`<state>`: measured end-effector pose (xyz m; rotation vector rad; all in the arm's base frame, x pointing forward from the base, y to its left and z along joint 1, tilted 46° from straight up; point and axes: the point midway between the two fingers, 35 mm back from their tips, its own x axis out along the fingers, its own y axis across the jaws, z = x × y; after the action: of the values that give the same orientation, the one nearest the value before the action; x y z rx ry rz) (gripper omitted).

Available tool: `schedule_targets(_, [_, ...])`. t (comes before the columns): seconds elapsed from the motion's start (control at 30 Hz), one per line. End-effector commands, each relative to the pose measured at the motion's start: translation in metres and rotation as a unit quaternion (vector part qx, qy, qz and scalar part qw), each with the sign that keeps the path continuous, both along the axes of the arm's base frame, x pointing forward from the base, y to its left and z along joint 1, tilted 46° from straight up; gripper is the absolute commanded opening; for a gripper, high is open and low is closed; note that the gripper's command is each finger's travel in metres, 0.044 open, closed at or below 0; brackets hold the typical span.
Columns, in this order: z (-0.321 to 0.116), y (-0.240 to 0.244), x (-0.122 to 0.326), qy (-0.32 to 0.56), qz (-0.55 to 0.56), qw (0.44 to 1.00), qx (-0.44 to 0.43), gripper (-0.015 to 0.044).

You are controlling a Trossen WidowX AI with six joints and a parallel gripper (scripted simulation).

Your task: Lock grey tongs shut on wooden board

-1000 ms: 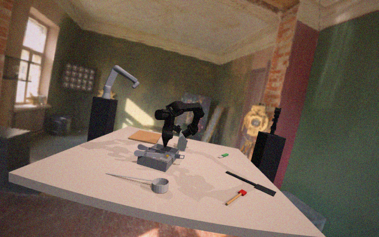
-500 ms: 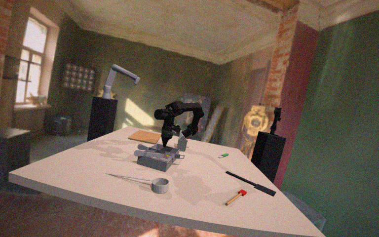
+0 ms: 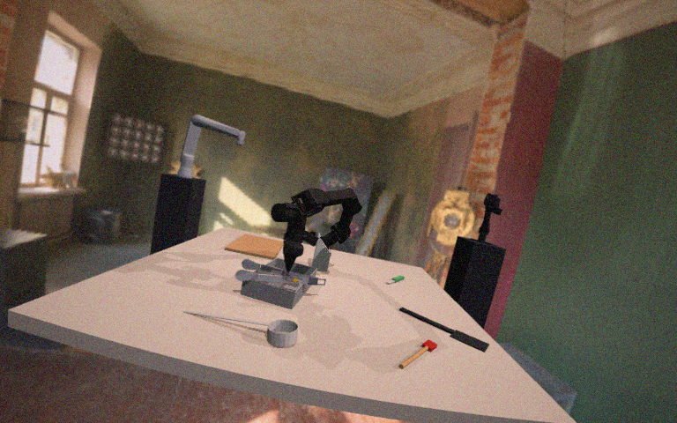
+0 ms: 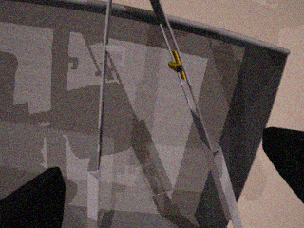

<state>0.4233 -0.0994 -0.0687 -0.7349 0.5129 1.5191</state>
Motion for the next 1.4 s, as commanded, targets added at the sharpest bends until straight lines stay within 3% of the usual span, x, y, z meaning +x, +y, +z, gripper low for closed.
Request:
schedule_targets(0.0, [-0.005,0.004,0.000,0.001,-0.003,1.000,0.002,0.0440])
schedule_targets(1.37, [-0.052,0.053,-0.001,0.001,-0.003,1.000,0.005,0.0440])
